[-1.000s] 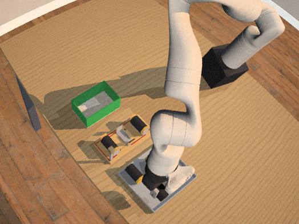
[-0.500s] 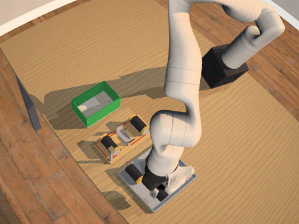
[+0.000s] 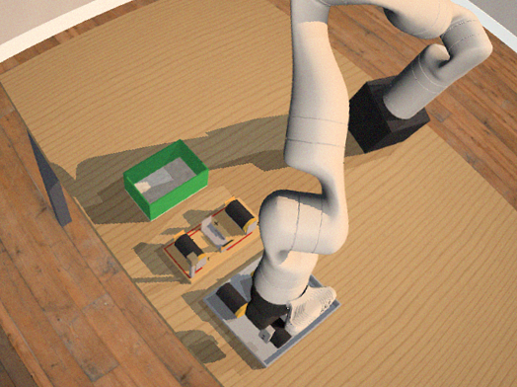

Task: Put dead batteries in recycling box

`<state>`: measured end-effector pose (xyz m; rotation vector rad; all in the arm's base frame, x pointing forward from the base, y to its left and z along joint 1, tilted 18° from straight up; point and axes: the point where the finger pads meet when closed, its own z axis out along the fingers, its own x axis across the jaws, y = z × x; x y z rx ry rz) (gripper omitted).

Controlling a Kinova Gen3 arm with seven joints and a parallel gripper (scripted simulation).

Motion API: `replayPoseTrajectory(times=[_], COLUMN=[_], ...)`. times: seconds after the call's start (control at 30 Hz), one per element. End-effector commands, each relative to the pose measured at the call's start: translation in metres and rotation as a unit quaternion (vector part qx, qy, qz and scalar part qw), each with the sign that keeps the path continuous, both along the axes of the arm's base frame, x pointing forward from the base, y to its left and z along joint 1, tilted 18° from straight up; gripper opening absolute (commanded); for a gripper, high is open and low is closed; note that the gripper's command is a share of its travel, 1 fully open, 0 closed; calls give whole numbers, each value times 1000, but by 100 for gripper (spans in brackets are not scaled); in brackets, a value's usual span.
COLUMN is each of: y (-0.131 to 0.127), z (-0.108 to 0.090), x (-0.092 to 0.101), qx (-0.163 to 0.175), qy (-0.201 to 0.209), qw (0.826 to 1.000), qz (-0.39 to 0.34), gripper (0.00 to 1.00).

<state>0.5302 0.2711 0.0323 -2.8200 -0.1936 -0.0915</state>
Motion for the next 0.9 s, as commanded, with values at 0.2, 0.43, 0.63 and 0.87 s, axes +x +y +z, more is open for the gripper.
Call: replayPoseTrajectory(times=[0.2,0.43,0.63,0.87], y=[0,0,2,10], z=[1,1,-5,-31], x=[1,1,1,2], qx=[0,0,0,0], qy=[-1,-1,-1,-1], qw=[1000,1000,1000,1000], qz=[0,0,0,0], gripper=[57,57,57,57])
